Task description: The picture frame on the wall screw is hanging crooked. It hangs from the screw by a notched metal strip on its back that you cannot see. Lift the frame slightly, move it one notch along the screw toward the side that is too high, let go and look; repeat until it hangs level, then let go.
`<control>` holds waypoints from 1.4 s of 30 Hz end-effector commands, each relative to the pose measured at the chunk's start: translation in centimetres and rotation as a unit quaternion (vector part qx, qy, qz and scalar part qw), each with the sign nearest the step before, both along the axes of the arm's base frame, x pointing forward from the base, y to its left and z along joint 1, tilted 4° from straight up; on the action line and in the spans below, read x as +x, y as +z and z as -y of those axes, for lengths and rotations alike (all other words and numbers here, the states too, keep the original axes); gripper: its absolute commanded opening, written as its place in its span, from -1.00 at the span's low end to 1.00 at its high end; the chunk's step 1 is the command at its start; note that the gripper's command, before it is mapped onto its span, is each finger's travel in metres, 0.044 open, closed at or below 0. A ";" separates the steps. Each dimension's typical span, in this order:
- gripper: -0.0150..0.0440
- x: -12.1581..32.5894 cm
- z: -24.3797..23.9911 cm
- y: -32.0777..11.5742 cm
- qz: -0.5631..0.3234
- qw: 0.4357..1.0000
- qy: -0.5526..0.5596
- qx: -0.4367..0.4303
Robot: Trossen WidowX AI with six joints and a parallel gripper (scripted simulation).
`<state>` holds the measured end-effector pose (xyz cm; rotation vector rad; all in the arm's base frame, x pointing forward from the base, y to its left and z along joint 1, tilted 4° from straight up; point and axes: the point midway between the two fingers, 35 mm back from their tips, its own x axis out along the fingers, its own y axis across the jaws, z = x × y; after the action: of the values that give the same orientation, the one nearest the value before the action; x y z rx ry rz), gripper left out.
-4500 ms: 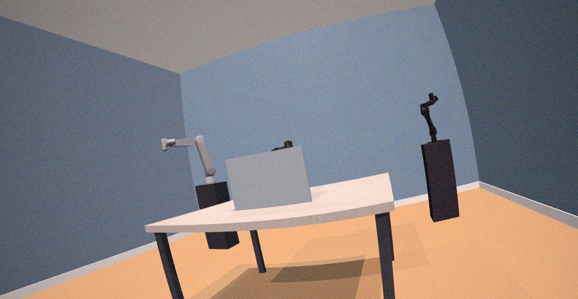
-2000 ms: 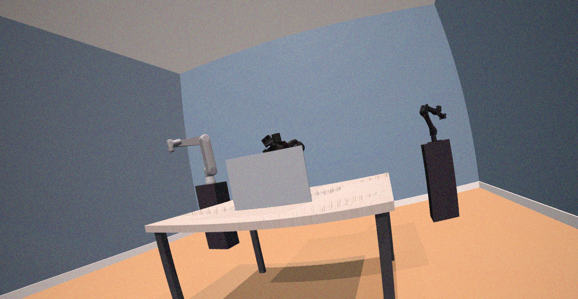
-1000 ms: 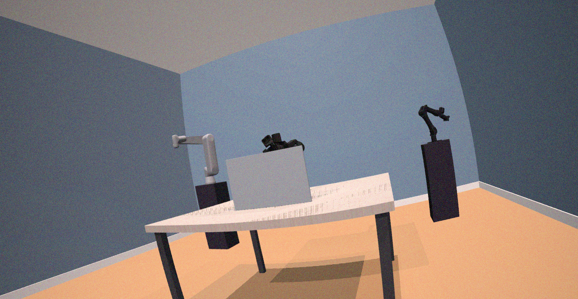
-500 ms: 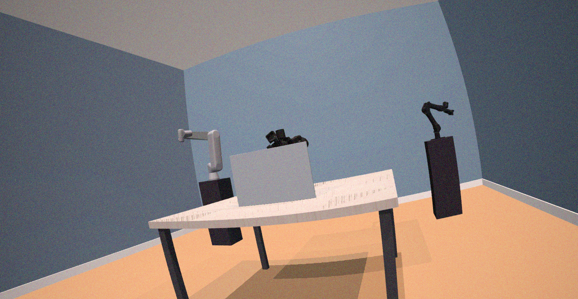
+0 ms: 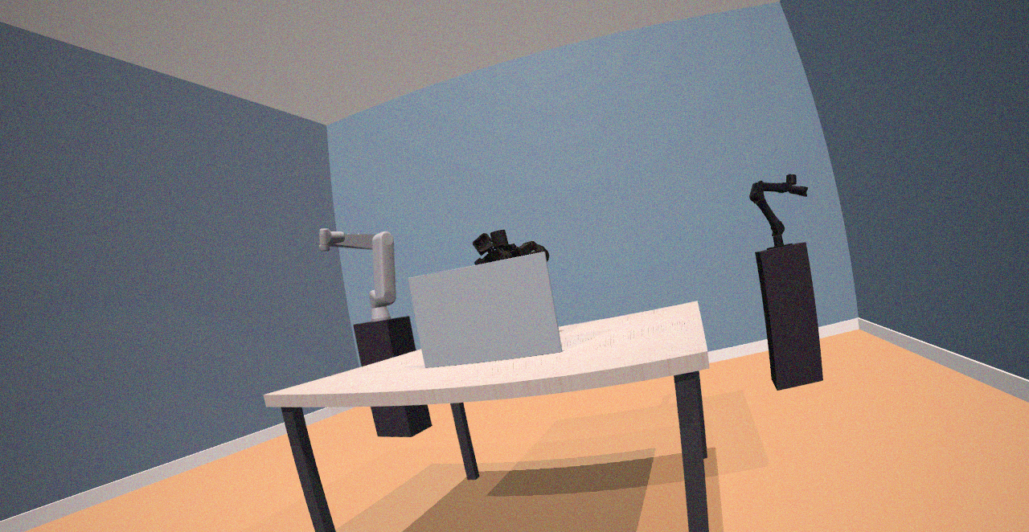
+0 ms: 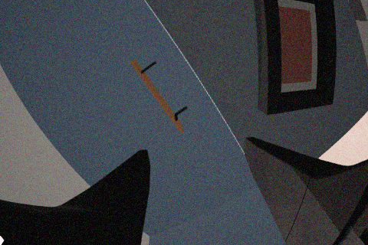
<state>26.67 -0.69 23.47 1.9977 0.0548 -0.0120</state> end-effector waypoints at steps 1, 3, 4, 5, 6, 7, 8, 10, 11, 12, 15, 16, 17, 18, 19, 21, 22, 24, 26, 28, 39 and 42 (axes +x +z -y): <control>0.39 0.0 0.1 0.0 0.000 1.000 -0.002 0.002; 0.39 0.0 0.1 0.0 0.000 1.000 -0.002 0.002; 0.39 0.0 0.1 0.0 0.000 1.000 -0.002 0.002; 0.39 0.0 0.1 0.0 0.000 1.000 -0.002 0.002; 0.39 0.0 0.1 0.0 0.000 1.000 -0.002 0.002; 0.39 0.0 0.1 0.0 0.000 1.000 -0.002 0.002; 0.39 0.0 0.1 0.0 0.000 1.000 -0.002 0.002; 0.39 0.0 0.1 0.0 0.000 1.000 -0.002 0.002; 0.39 0.0 0.1 0.0 0.000 1.000 -0.002 0.002; 0.39 0.0 0.1 0.0 0.000 1.000 -0.002 0.002; 0.39 0.0 0.1 0.0 0.000 1.000 -0.002 0.002; 0.39 0.0 0.1 0.0 0.000 1.000 -0.002 0.002; 0.39 0.0 0.1 0.0 0.000 1.000 -0.002 0.002; 0.39 0.0 0.1 0.0 0.000 1.000 -0.002 0.002; 0.39 0.0 0.1 0.0 0.000 1.000 -0.002 0.002; 0.39 0.0 0.1 0.0 0.000 1.000 -0.002 0.002; 0.39 0.0 0.1 0.0 0.000 1.000 -0.002 0.002; 0.39 0.3 0.0 -0.8 0.000 1.000 0.000 0.000; 0.39 0.7 0.0 -3.1 0.000 1.000 -0.001 0.001; 0.39 0.7 0.0 -5.3 0.000 1.000 -0.002 0.002; 0.39 0.7 0.0 -6.1 0.000 1.000 -0.002 0.002; 0.39 0.7 0.0 -6.1 0.000 1.000 -0.002 0.002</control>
<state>27.38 -0.62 17.64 1.9969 0.0522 -0.0078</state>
